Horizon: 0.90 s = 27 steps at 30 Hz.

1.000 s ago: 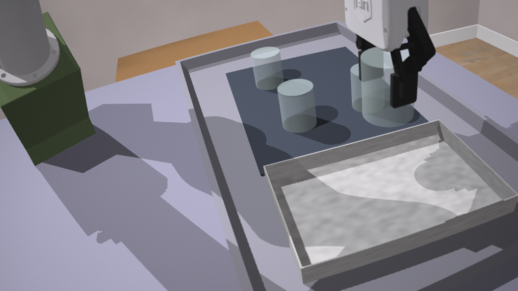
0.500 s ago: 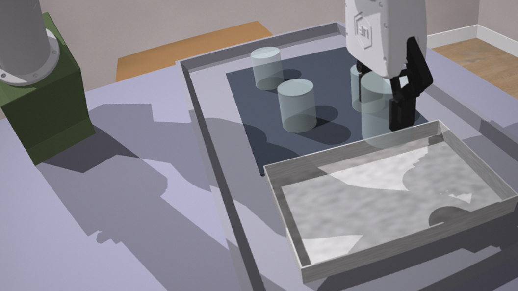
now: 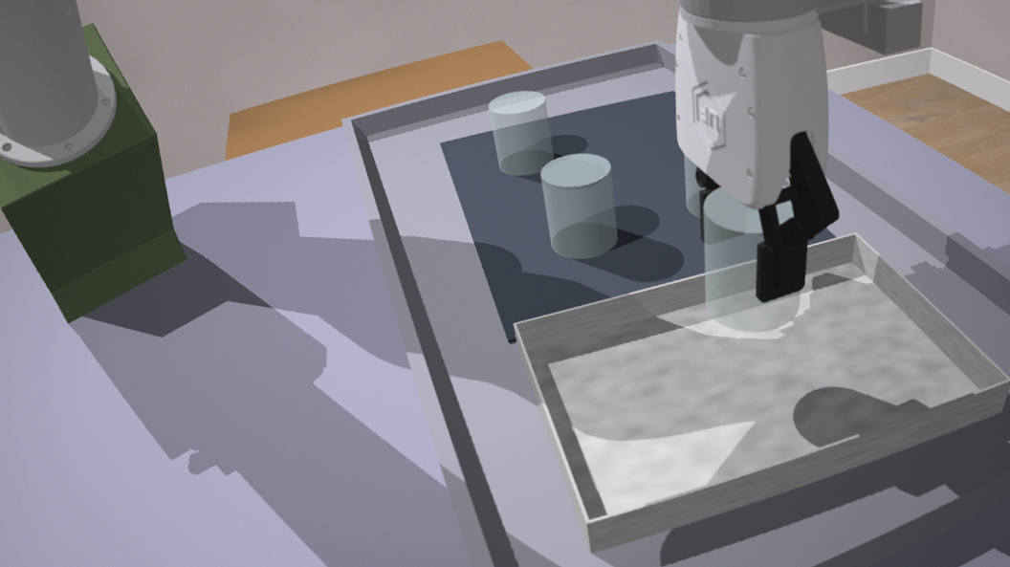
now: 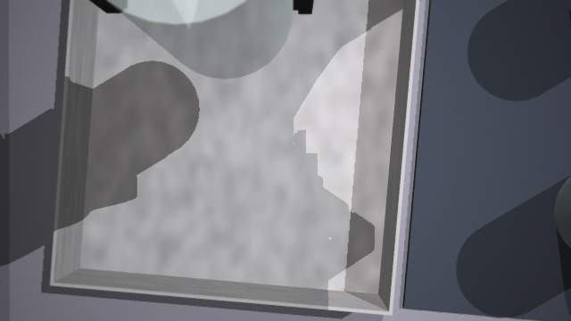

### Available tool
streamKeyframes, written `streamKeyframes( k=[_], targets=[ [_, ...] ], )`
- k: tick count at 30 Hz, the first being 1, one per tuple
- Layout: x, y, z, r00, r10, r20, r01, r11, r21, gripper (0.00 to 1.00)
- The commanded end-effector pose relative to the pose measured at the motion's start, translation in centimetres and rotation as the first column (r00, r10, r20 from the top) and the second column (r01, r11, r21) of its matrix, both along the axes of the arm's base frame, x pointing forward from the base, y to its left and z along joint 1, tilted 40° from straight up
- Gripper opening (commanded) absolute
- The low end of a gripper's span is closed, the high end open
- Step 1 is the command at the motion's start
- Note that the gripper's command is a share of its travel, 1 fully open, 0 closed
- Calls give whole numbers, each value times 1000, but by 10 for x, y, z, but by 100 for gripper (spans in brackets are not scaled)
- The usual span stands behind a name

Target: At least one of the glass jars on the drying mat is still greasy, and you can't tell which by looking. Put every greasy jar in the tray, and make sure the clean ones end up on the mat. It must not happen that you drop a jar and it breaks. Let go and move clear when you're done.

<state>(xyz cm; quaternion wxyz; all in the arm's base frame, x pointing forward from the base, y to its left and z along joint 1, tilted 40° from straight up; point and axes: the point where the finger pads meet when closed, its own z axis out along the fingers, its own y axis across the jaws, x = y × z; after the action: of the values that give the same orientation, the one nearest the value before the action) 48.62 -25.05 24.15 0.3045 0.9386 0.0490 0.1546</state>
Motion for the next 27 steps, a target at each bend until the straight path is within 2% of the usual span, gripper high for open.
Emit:
streamKeyframes(
  k=[1,11,27],
  targets=[
    [8,-6,-10,1000,2,-1,-2,1000,0,0],
    [16,-21,-30,1000,2,-1,-2,1000,0,0],
    [17,-22,-32,1000,2,-1,-2,1000,0,0]
  ],
)
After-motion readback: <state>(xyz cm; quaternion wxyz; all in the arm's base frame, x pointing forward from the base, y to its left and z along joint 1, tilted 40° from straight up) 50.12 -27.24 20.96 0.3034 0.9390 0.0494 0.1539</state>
